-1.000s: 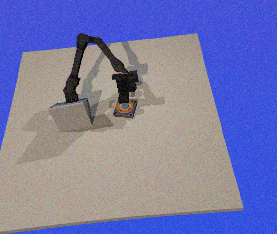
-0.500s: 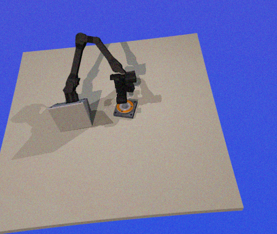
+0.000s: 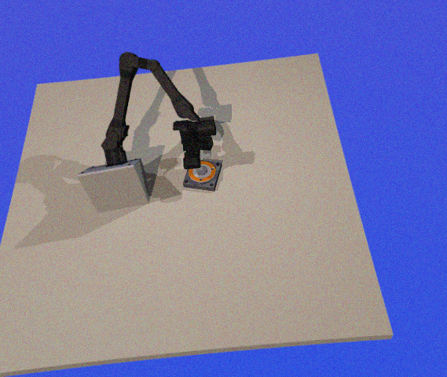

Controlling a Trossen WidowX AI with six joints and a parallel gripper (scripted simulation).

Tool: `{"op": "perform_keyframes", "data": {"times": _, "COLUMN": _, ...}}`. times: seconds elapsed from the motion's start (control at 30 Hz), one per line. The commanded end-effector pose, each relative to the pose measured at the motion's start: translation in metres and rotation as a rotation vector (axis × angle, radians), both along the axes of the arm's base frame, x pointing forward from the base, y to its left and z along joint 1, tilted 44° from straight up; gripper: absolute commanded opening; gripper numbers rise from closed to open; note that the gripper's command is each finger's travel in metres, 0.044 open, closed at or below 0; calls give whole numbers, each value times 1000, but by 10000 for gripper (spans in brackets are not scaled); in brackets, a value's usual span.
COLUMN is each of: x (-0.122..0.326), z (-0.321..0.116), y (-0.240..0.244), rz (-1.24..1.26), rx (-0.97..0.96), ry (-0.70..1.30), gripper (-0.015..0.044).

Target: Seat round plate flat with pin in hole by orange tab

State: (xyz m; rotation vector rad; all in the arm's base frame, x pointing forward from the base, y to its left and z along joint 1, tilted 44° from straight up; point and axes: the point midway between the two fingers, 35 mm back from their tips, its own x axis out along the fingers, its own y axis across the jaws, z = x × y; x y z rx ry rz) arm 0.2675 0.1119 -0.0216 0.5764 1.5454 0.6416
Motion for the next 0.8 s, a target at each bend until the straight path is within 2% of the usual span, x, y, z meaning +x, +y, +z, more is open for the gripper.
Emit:
{"op": "perform_keyframes", "data": {"times": 0.0, "x": -8, "z": -4, "y": -4, "rz": 2, "rx": -5, "ry": 6, "gripper": 0}}
{"op": "perform_keyframes", "data": {"times": 0.77, "x": -20, "z": -13, "y": -17, "rz": 2, "rx": -6, "ry": 7, "gripper": 0}}
